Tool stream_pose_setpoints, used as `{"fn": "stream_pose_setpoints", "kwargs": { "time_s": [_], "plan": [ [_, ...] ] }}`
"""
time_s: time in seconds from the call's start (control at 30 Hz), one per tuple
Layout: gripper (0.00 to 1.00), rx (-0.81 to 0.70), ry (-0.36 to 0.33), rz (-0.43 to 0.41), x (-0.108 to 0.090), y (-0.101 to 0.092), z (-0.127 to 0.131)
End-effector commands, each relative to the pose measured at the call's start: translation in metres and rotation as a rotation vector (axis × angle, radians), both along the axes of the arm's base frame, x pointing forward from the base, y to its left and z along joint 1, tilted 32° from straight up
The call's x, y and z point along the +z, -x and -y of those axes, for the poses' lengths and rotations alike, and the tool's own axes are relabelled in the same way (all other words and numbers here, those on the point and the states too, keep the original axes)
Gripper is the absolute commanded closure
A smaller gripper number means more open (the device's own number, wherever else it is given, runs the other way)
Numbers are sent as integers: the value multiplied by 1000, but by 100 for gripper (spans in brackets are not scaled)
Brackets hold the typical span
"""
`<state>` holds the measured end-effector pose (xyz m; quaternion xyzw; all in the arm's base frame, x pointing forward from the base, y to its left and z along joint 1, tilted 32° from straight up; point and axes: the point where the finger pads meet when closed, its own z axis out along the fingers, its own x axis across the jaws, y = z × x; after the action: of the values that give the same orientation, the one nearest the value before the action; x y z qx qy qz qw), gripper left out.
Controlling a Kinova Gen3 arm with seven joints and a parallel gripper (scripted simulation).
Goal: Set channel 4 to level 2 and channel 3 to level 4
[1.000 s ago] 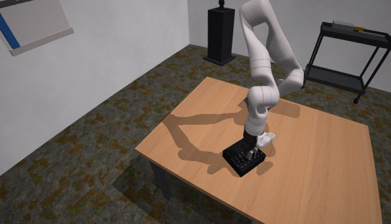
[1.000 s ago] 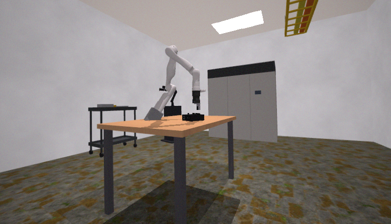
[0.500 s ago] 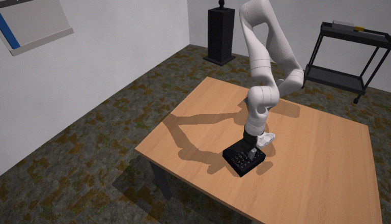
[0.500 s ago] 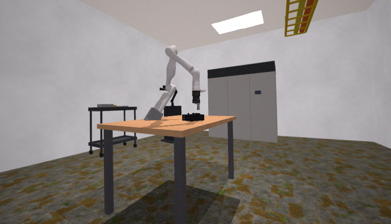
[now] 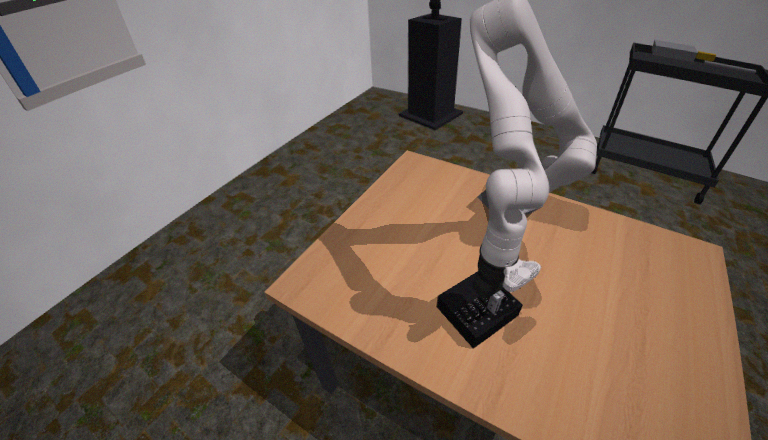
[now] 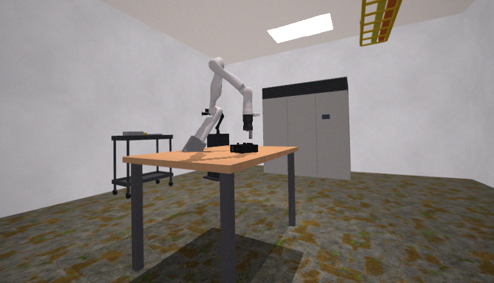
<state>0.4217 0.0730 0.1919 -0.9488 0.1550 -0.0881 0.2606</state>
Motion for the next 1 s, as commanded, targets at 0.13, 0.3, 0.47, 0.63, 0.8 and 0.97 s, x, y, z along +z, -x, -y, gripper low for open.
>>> {"fn": "stream_pose_setpoints", "kwargs": {
  "time_s": [0.13, 0.3, 0.47, 0.63, 0.8, 0.97],
  "plan": [
    [100, 11, -2, 14, 2, -2, -3],
    [100, 11, -2, 14, 1, -2, -3],
    [100, 12, -2, 14, 0, -3, -4],
    [100, 12, -1, 14, -3, -4, -5],
    [100, 12, -1, 14, -4, -4, -6],
    [100, 12, -1, 14, -7, -5, -7]
  ]
}}
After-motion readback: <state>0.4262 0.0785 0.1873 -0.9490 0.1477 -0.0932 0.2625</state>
